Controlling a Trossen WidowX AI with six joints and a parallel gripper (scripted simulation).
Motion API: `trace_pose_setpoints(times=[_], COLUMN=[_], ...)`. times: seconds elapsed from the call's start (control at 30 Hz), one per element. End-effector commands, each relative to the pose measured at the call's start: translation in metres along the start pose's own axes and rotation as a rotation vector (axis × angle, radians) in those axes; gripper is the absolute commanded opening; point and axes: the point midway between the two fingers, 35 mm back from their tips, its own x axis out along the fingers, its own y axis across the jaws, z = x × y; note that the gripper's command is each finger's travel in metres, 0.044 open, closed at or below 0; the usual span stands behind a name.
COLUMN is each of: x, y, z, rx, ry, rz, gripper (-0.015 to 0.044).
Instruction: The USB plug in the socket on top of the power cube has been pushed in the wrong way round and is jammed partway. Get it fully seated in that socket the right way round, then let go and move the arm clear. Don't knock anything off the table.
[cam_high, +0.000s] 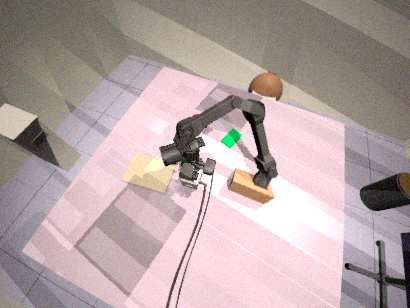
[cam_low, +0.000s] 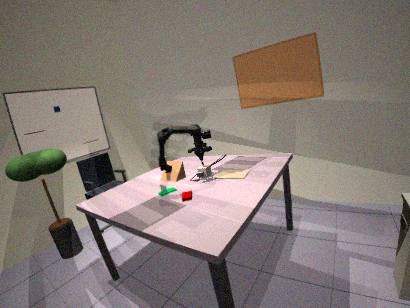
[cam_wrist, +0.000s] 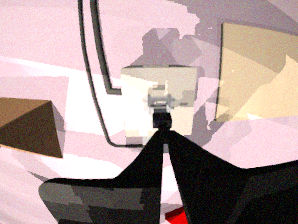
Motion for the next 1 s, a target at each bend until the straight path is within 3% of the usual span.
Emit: trace_pose_setpoints(times=[0.0,0.43,0.97], x=[-0.0041,-0.0084,-0.0071], y=[-0.0013,-0.0007,-0.0001], z=[0.0009,0.0005,0.0001], rx=[0.008,0.020,0.406], ry=[-0.009,-0.004,-0.001], rz=[-0.001,0.000,0.000], gripper=[0.0000,0.0000,0.0000])
